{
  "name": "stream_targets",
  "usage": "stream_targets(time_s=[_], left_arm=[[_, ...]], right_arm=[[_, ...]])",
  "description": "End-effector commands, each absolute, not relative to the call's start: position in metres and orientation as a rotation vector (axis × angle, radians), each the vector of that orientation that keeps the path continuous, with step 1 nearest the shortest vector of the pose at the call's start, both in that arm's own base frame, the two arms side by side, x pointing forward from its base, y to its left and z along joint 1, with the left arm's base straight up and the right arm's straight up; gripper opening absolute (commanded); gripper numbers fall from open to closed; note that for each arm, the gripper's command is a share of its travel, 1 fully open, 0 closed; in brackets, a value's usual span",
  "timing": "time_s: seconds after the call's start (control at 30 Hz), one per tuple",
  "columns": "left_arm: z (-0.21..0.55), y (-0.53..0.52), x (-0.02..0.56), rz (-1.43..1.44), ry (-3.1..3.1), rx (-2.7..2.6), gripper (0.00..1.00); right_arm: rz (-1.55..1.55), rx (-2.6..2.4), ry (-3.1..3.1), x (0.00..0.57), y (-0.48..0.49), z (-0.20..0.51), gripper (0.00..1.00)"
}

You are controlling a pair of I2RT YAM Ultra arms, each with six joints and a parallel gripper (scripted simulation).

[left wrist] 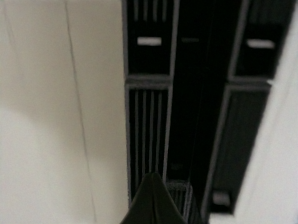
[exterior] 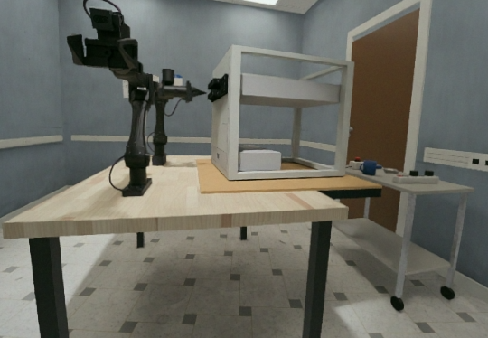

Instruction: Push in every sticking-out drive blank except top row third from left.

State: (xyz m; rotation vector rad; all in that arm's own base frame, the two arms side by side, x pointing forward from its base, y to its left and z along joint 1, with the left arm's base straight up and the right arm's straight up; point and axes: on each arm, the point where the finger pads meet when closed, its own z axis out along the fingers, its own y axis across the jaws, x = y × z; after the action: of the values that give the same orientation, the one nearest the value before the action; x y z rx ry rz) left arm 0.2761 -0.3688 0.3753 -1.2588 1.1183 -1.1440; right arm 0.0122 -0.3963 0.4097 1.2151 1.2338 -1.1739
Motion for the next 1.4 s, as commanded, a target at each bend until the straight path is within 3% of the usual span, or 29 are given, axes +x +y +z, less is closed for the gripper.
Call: stream_targets(time_s=[0.0,1.37], left_arm=[[0.384,-0.377,0.294,-1.168,1.147,-1.252,0.00],[0.389,-0.372,0.295,-1.186,1.134,-1.262,0.00]], right_arm=[[-1.194,1.194,1.219,0.009,-0.398,0.416,1.00],[-1.194,1.194,1.219,0.009,-0.398,0.416,1.00]])
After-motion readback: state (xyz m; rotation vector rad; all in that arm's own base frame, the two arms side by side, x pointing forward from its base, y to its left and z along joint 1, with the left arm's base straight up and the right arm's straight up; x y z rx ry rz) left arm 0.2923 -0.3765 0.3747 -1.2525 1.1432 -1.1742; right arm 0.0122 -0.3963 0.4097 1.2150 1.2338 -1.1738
